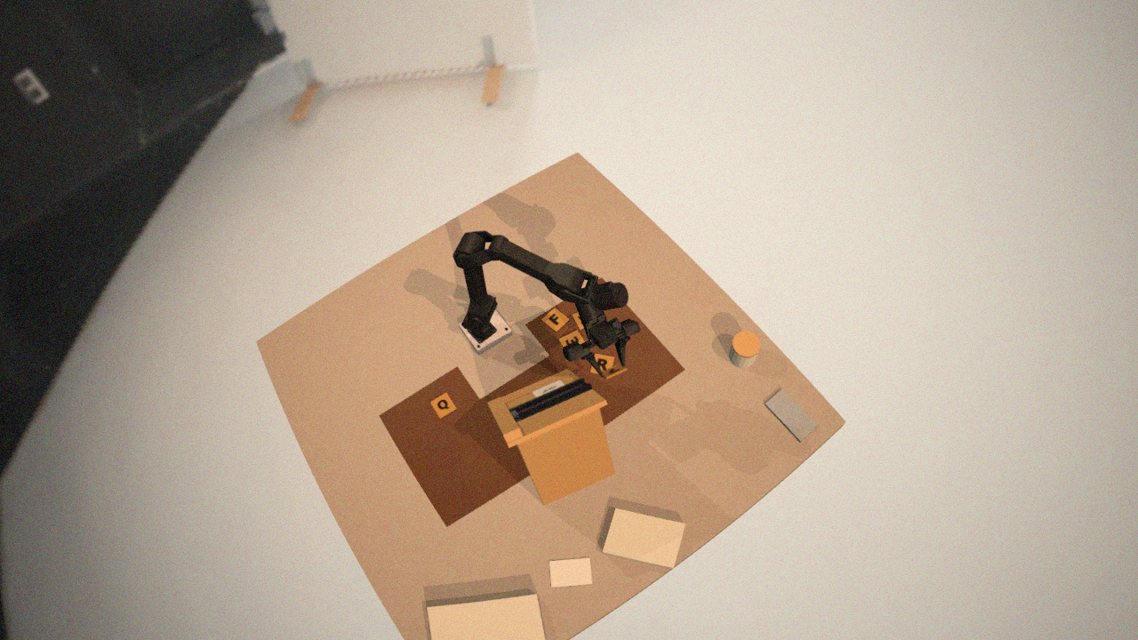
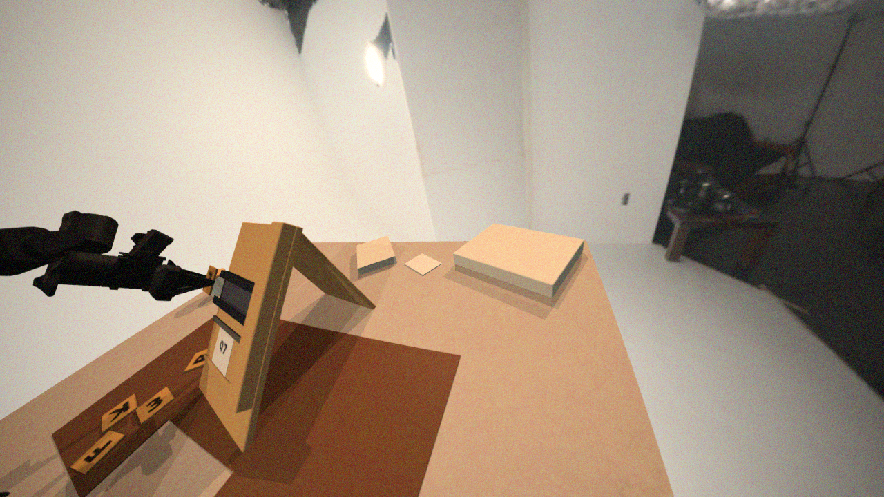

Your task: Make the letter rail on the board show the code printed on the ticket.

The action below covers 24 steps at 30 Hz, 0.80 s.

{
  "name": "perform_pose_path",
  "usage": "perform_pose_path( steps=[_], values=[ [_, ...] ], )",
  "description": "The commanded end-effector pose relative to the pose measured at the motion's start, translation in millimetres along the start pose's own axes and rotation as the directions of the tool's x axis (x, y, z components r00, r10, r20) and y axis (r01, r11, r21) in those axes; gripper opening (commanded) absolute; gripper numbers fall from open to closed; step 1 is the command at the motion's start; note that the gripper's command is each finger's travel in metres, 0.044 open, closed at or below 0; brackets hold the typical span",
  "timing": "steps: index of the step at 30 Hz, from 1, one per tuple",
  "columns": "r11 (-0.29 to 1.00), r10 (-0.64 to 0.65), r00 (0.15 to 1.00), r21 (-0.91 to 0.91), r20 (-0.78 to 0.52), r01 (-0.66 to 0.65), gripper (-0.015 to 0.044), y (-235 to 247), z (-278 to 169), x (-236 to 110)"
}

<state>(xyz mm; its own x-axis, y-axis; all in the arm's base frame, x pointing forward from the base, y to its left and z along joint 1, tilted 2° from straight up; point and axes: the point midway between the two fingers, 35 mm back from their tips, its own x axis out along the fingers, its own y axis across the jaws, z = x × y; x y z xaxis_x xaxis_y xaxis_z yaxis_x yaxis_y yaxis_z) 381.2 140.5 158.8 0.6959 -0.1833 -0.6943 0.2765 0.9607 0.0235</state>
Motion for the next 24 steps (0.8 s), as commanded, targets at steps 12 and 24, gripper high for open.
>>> perform_pose_path(
  steps=[12,24],
  values=[
    [1.0,0.001,1.0,-0.007,-0.003,-0.001,0.0,-9.5,-1.6,0.2],
    [1.0,0.0,1.0,-0.007,-0.003,0.0,0.0,-15.5,-1.6,0.3]
  ],
)
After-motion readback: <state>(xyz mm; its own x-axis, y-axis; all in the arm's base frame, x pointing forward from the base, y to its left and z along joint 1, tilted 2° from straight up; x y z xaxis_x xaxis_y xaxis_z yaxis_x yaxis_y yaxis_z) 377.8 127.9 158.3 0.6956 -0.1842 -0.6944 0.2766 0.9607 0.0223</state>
